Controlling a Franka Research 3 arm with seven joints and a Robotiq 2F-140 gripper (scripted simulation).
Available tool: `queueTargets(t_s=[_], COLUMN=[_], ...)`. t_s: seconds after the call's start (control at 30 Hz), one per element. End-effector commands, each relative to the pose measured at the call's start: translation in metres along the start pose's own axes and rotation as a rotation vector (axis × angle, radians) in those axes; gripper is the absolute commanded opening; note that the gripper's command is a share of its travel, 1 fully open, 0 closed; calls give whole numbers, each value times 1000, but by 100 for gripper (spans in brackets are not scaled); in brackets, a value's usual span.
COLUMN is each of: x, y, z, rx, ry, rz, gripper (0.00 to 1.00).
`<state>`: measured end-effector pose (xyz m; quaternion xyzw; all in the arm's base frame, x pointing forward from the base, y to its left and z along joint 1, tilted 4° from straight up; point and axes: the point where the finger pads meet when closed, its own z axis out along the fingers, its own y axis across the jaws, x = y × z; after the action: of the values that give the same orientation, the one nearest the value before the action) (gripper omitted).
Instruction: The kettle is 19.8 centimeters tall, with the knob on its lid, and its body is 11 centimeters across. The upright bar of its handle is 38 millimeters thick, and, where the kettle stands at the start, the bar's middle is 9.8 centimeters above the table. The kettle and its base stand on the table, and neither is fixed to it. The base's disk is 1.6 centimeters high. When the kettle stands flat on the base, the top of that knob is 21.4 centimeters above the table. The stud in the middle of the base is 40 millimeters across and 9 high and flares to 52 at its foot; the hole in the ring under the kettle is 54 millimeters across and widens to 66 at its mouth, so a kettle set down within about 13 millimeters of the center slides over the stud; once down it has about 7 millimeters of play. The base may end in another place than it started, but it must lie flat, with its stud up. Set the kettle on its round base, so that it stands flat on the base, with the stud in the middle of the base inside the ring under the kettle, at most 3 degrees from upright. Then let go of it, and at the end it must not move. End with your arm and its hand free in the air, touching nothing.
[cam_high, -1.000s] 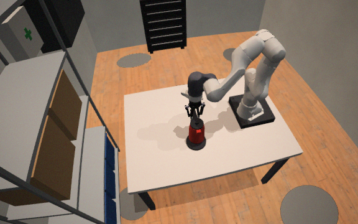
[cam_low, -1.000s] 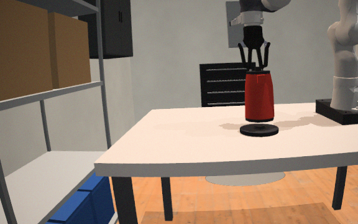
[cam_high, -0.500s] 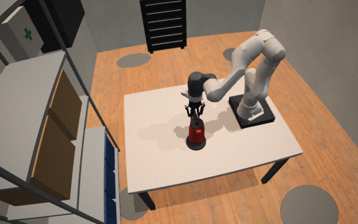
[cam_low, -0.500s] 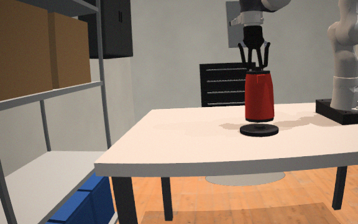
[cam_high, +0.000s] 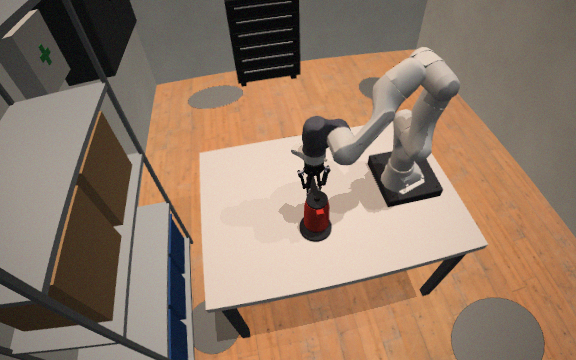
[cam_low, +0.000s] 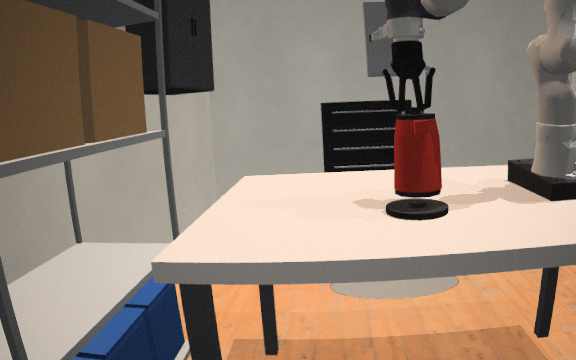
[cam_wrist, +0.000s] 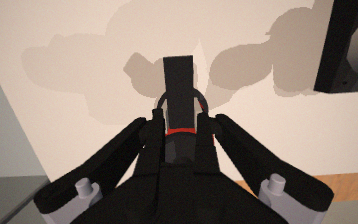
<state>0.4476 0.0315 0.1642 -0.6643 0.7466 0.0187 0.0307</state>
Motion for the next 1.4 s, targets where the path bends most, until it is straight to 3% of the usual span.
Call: queueTargets(t_s=[0.0,1.07,1.37], x=[-3,-3,-3], y=[-4,-4,-4], z=[-4,-4,4], rx=[12,12,12], ry=[-3,-3,-3], rz=[8,8,8], gripper=[0,0,0])
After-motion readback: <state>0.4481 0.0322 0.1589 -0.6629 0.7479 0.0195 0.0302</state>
